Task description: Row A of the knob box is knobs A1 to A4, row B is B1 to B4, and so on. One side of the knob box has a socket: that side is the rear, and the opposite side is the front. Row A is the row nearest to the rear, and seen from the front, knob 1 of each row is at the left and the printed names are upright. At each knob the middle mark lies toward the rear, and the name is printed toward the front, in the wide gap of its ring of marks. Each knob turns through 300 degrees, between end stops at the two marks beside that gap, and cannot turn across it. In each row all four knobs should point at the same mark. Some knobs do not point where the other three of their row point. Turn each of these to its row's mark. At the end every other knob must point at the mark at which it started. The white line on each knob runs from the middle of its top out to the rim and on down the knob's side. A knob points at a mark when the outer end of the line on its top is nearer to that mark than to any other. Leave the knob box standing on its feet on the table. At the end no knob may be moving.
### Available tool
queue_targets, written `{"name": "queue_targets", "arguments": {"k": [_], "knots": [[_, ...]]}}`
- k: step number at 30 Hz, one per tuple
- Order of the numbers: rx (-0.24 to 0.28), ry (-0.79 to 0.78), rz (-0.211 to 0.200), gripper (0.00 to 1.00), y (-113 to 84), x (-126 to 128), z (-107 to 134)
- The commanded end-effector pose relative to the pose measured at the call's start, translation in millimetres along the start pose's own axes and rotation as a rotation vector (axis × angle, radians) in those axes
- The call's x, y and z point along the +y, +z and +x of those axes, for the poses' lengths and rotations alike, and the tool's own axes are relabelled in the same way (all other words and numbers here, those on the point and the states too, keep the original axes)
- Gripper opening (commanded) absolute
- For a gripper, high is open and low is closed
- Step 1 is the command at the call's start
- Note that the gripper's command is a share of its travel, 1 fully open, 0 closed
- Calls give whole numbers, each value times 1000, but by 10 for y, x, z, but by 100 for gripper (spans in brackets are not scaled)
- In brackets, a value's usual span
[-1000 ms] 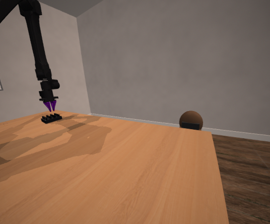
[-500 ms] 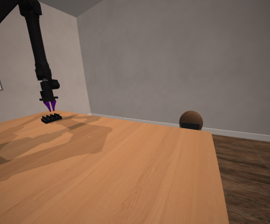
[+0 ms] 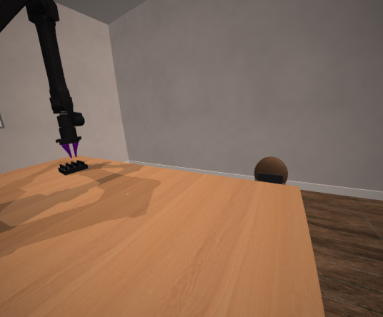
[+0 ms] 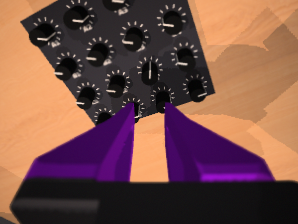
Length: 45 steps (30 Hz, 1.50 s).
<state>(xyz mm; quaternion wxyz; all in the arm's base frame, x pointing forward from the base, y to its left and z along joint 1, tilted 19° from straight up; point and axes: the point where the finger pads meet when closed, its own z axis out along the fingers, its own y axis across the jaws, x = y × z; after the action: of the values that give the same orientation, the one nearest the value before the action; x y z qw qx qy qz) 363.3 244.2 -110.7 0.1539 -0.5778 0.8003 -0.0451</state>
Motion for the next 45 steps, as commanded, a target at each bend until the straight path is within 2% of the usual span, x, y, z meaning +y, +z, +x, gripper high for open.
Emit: {"name": "queue_targets", "arguments": {"k": [1, 14, 16, 17, 31, 33, 34, 45], "knots": [[-28, 154, 14, 19, -148, -21, -132], [-32, 514, 11, 19, -172, -29, -142], [-32, 514, 11, 19, -172, -29, -142], [-32, 583, 10, 19, -176, -25, -138], [-35, 968, 5, 19, -201, -30, -145], [-35, 968, 5, 19, -201, -30, -145], [-34, 1038, 4, 19, -205, -27, -141], [-37, 1340, -1, 19, -225, -34, -152]]}}
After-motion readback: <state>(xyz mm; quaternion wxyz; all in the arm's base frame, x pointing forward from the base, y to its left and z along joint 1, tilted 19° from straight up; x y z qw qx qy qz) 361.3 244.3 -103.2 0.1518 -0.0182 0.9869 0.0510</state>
